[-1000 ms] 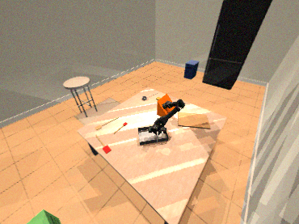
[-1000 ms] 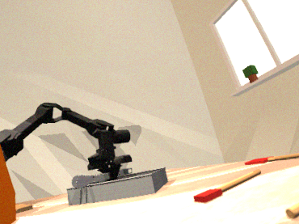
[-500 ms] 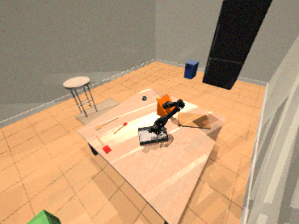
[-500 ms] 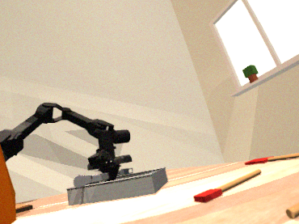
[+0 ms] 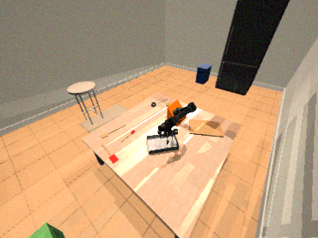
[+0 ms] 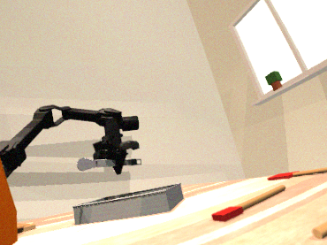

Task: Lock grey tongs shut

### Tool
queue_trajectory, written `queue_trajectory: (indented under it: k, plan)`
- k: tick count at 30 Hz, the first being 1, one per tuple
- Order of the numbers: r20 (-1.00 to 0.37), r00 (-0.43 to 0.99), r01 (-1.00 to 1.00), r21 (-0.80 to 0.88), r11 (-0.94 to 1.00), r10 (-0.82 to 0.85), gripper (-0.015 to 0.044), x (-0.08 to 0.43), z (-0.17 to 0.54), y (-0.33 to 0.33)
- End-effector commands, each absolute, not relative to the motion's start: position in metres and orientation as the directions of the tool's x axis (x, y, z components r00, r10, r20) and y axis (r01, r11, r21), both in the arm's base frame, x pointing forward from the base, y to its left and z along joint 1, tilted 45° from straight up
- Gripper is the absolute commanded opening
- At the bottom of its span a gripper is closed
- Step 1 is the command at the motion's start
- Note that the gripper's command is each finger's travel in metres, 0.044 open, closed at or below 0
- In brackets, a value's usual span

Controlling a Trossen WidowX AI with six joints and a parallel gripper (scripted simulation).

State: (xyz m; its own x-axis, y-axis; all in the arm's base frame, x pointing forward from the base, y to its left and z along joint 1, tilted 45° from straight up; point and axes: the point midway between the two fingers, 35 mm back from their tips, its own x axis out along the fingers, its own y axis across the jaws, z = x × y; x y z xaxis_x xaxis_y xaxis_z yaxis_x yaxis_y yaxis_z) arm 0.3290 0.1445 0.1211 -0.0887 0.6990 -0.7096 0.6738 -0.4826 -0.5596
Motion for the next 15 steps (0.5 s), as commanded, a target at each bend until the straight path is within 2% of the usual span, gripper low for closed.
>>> queue_trajectory:
  k: [1, 7, 15]
  plan:
    - [-0.708, -0.095, 0.676, -0.561, -0.477, 0.700, -0.0150, 0.328, 0.123, 0.143]
    - [-0.711, -0.102, 0.722, -0.534, -0.440, 0.695, -0.0150, 0.325, 0.122, 0.148]
    - [-0.722, -0.103, 0.905, -0.353, -0.237, 0.684, -0.0150, 0.315, 0.132, 0.161]
